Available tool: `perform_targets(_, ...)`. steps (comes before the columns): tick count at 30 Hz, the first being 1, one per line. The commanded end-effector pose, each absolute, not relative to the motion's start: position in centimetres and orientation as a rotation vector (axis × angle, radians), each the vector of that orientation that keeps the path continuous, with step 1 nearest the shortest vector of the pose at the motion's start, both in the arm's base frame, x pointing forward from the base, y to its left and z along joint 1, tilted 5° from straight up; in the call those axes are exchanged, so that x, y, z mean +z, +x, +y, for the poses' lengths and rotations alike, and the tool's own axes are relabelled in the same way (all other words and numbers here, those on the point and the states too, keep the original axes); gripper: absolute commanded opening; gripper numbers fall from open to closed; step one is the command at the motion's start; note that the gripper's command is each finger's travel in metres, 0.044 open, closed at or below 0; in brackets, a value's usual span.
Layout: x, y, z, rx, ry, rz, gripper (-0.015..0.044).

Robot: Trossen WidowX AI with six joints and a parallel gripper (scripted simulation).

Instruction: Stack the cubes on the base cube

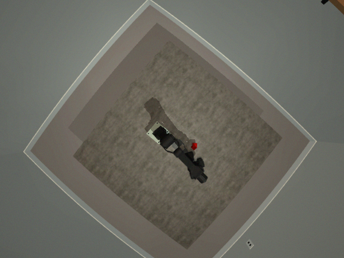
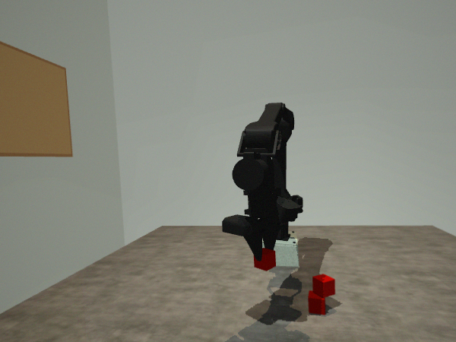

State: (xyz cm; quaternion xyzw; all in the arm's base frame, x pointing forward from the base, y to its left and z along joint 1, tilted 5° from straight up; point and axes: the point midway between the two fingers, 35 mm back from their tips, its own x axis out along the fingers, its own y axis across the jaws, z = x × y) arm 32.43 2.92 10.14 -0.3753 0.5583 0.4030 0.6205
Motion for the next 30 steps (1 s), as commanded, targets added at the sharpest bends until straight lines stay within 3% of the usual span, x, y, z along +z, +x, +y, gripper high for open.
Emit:
perform_targets(1, 10.1, 32.2, 3.6, 0.832, -0.755, 1.330, 0.0105)
perform_targets(30, 9.9, 30.7, 7.5, 0.187, -0.058, 1.510, 0.0105)
